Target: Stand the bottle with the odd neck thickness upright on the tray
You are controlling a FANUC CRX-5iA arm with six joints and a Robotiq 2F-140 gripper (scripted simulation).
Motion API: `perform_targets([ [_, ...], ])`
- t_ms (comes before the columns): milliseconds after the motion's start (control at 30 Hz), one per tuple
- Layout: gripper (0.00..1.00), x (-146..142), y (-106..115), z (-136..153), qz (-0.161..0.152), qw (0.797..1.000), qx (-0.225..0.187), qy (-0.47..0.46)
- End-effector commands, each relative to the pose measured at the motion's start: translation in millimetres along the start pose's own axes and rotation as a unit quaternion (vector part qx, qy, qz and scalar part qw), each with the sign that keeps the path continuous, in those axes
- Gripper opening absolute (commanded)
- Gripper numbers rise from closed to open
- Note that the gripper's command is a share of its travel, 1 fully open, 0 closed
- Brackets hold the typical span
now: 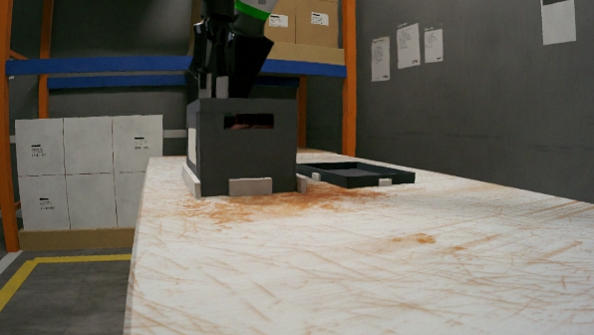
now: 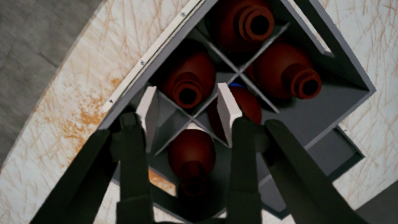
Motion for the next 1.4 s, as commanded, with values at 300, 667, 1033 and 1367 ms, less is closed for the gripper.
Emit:
perform_targets([
  [300,0.44,-0.5,-13.2,0.1,0.0,1.0,0.0,0.0],
  [667,0.44,-0.5,-21.5,0.2,0.0,1.0,0.0,0.0],
  [1033,0.44,-0.5,-24.9,0.1,0.0,1.0,0.0,0.0],
  [1367,0.44,-0.5,-25.0,0.1,0.0,1.0,0.0,0.0],
])
Point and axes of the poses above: the point where the finger pads meet when closed, its own y axis back along the fingers, its own x axis across the jaws, z = x × y, the point moved 6 cm from there along y, back along the fingers, and after that the axes turned 15 degrees about -y, right-handed, at the moved point
